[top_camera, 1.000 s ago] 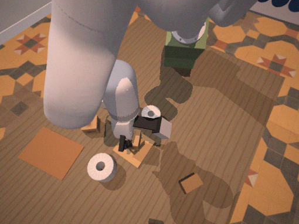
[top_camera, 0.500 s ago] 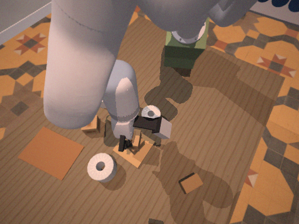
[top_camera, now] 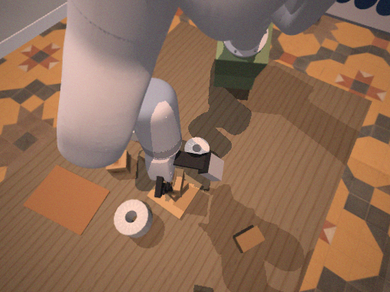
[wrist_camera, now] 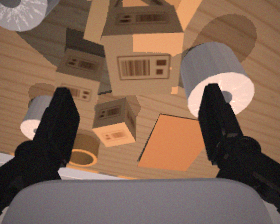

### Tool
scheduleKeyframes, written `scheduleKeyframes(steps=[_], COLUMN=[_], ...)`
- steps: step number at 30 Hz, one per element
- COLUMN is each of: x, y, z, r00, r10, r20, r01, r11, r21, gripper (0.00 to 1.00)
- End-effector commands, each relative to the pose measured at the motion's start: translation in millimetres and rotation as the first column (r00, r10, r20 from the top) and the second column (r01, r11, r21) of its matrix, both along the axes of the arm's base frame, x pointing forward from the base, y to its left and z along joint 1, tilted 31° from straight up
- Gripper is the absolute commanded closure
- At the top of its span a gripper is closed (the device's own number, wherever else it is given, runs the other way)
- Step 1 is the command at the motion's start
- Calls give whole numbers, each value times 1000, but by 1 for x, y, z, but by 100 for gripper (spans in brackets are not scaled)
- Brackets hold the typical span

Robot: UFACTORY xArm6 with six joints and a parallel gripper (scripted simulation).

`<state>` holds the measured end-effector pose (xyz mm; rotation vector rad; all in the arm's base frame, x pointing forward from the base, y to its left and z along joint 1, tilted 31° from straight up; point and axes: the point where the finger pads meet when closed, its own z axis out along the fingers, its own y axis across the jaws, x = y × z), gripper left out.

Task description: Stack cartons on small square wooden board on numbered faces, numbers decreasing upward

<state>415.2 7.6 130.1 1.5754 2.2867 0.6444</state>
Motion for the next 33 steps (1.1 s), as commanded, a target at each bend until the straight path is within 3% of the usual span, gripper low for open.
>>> scheduleKeyframes(steps=[1,8,11,16,18,19,25,33], x=[1,0,-4,-16,-16,-19,-39,-53], y=[0,-3,-12,-42,-42,-49,-90,-112], z=[1,0,-3,-12,-12,-15,-25,-31], r00=[1000,999,987,911,911,847,691,402], r10=[0,-35,-153,-386,-386,-492,-650,-769], r20=[2,-7,-45,-142,-142,-202,-317,-497], r01=[0,35,156,408,408,530,723,906], r11=[1000,999,985,892,892,813,618,254], r21=[0,18,80,194,194,240,308,339], gripper=[0,0,0,0,0,0,0,0])
